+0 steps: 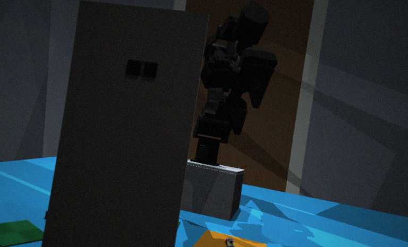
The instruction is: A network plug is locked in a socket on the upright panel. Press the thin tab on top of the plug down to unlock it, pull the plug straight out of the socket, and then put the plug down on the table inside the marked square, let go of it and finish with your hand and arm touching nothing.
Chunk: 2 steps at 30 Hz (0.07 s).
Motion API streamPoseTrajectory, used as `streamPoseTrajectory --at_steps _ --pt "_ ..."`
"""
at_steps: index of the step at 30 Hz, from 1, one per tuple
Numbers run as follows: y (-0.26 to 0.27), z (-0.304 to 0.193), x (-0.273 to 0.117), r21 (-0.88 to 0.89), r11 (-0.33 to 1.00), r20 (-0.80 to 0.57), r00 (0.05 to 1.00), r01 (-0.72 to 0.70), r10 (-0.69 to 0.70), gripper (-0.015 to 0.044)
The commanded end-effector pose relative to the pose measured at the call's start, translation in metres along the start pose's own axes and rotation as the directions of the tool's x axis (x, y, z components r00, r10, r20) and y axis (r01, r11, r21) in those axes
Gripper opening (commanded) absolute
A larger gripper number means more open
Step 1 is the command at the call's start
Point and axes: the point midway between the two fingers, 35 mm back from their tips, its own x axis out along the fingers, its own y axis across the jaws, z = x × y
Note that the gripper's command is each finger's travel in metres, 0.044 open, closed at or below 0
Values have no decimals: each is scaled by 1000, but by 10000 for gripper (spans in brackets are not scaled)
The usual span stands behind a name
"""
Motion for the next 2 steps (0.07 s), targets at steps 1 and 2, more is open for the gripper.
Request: streamPoseTrajectory --at_steps 1,2 --pt "0 0 0 -4 1000 -3 1000 2 -2 440" --pt "0 0 0 -4 1000 -3 1000 2 -2 440"
